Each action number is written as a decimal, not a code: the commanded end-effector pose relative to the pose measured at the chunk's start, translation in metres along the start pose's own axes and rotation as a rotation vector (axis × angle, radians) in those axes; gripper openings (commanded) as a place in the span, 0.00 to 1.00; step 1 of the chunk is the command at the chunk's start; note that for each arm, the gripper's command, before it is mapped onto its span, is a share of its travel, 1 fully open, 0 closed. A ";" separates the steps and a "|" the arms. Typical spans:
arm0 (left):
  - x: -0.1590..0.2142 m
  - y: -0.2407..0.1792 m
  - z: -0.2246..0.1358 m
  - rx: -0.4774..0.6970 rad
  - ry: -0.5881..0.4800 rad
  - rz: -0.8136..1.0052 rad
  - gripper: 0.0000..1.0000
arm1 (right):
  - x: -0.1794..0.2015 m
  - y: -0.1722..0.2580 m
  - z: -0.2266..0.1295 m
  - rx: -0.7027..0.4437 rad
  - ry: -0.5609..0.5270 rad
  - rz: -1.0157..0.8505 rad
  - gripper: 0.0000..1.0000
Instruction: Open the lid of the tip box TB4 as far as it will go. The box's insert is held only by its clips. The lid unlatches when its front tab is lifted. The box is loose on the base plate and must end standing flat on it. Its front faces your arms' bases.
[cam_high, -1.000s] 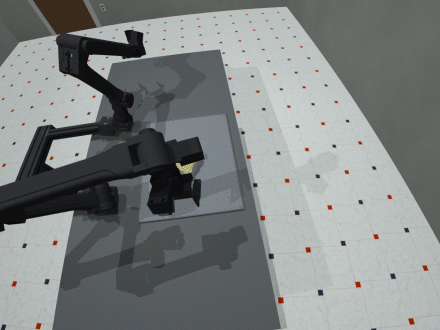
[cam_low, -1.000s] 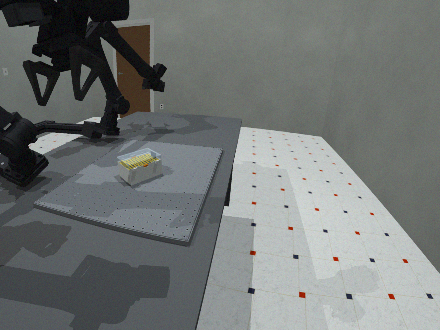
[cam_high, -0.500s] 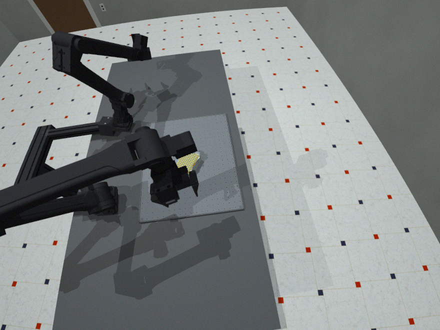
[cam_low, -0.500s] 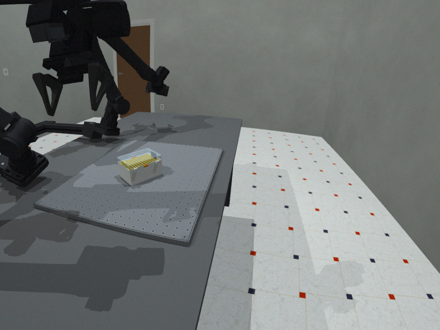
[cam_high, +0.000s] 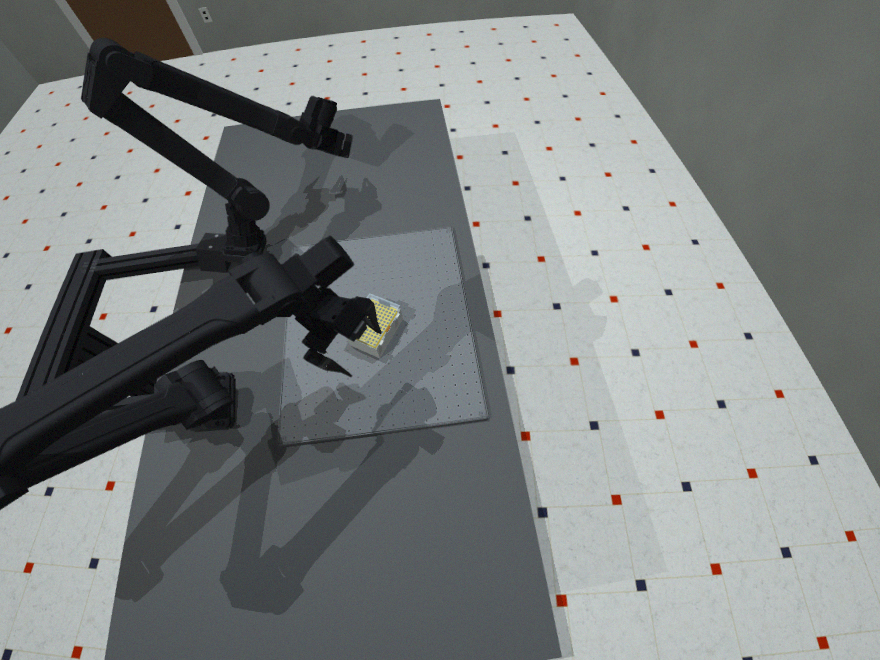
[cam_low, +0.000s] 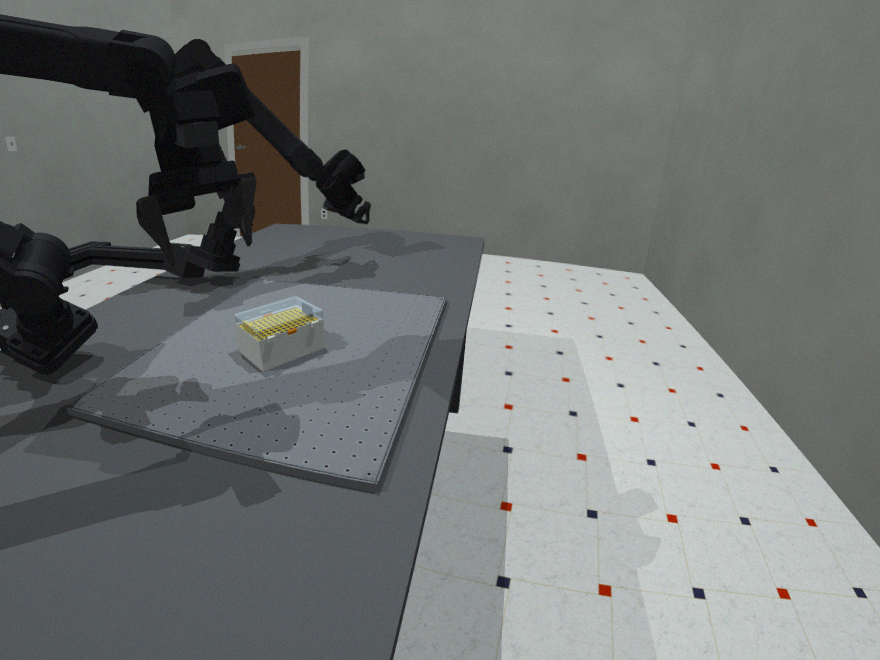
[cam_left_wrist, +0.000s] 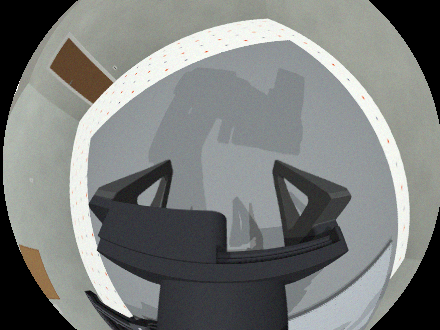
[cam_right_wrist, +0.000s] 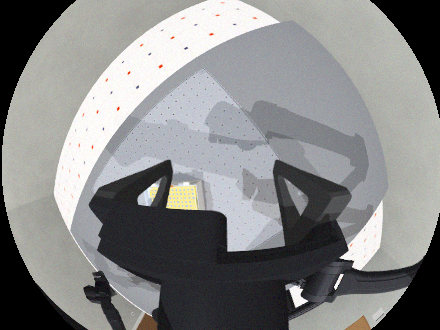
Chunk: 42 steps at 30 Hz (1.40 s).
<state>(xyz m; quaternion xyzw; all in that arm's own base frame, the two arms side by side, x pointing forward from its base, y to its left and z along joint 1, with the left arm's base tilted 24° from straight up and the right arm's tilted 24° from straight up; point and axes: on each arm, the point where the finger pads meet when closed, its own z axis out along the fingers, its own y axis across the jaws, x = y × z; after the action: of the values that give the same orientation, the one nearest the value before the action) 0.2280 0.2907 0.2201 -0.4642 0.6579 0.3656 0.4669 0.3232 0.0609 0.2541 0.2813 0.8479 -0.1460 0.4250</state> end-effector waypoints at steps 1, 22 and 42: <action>0.000 -0.051 -0.012 0.115 -0.018 0.090 1.00 | 0.015 0.024 0.000 -0.134 -0.028 -0.242 1.00; 0.186 -0.229 -0.272 1.050 -0.143 0.826 1.00 | 0.126 0.105 0.028 -0.486 -0.069 -0.912 1.00; 0.253 -0.144 -0.487 1.768 -0.505 0.976 1.00 | 0.132 0.115 0.025 -0.526 -0.061 -0.900 1.00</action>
<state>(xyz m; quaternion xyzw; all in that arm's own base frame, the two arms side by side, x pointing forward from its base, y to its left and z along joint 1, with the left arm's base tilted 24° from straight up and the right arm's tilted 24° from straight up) 0.1973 -0.2636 0.0964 0.4676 0.6997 0.0020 0.5402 0.3415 0.1796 0.1300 -0.2248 0.8849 -0.1091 0.3931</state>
